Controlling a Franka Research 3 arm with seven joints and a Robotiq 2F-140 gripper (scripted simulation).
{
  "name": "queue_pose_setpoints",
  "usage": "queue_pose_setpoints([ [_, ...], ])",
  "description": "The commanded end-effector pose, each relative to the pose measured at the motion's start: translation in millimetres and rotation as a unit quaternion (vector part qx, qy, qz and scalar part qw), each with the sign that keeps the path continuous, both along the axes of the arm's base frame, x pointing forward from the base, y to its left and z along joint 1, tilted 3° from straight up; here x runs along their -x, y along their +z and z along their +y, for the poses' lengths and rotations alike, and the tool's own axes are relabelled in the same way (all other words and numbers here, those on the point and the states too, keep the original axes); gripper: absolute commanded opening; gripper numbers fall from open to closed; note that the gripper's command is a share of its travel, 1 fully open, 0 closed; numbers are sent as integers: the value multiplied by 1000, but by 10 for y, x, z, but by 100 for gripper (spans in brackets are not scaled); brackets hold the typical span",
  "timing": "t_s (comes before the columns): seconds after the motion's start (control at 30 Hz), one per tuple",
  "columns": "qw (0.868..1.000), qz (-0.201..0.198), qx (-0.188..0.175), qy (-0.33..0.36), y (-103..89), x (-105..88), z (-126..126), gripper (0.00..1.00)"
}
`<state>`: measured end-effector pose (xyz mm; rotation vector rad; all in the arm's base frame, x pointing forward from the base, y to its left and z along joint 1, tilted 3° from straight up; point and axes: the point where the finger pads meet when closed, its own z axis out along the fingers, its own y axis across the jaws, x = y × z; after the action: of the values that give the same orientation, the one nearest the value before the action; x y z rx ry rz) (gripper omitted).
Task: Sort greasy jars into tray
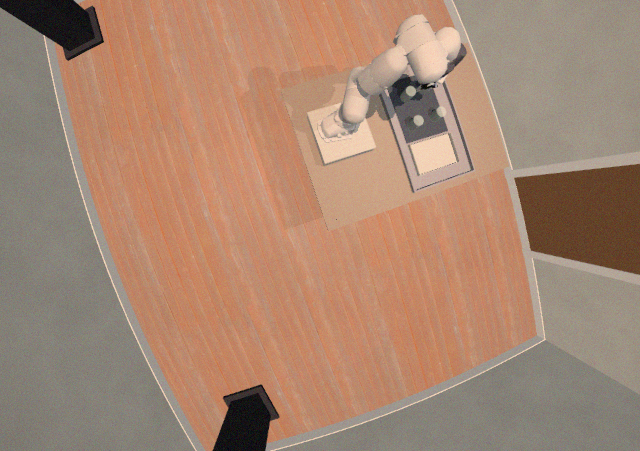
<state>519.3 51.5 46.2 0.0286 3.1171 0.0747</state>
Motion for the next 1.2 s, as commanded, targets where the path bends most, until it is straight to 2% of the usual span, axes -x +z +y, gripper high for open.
queue_pose_setpoints([
  [0.0, 1000, -6, 1, -17, 10, -43, 0, 0],
  [1.17, 1000, -6, 1, -17, 8, -6, 2, 0],
])
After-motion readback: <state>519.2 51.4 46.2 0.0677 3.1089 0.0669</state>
